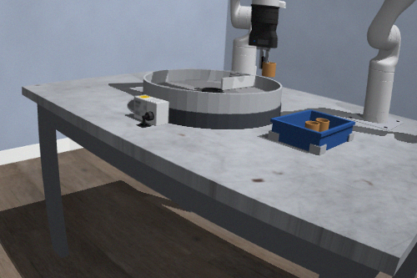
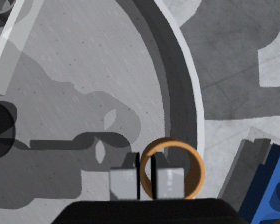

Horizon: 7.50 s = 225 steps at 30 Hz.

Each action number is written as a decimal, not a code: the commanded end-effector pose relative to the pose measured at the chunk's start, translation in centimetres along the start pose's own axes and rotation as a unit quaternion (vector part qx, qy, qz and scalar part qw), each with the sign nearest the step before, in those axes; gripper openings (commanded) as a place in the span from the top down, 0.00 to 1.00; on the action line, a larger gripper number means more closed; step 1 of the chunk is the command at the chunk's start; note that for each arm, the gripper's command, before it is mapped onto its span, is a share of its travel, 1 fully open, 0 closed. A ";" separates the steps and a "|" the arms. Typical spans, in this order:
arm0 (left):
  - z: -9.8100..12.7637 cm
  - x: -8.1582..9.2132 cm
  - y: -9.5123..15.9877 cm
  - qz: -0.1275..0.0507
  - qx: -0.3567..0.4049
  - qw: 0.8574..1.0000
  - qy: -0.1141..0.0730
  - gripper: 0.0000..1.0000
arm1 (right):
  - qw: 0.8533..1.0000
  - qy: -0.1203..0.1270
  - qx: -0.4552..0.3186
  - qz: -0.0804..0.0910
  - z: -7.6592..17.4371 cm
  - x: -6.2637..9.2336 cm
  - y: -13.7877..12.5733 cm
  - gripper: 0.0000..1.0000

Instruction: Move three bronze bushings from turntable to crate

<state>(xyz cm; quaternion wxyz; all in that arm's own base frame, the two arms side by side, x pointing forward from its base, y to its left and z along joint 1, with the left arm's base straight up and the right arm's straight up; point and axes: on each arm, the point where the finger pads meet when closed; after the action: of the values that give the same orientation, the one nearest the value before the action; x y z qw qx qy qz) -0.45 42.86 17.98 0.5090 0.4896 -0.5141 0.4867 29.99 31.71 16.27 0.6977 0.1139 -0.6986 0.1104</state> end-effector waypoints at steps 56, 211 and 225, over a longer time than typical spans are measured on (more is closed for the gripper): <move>0.4 0.1 0.3 -0.001 -0.002 1.000 0.004 0.00 | 1.000 0.000 0.004 -0.001 -14.0 -0.4 14.5 1.00; 0.4 0.1 0.3 -0.001 -0.002 1.000 0.004 0.00 | 1.000 -0.002 0.005 -0.002 -15.2 -0.2 14.9 1.00; 0.4 0.1 0.3 -0.001 -0.002 1.000 0.004 0.00 | 1.000 -0.001 0.005 -0.001 -14.8 -0.3 14.6 1.00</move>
<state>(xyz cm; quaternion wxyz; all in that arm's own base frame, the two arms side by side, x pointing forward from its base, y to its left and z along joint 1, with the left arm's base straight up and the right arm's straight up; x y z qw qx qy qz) -0.45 42.86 17.98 0.5090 0.4896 -0.5141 0.4867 39.04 50.36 15.78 0.7001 0.1184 -0.6948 0.1148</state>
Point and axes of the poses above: on each arm, the point where the finger pads meet when closed, its own x axis back along the fingers, its own y axis across the jaws, z = x × y, and after that the axes turned 4 degrees about -x, right-handed
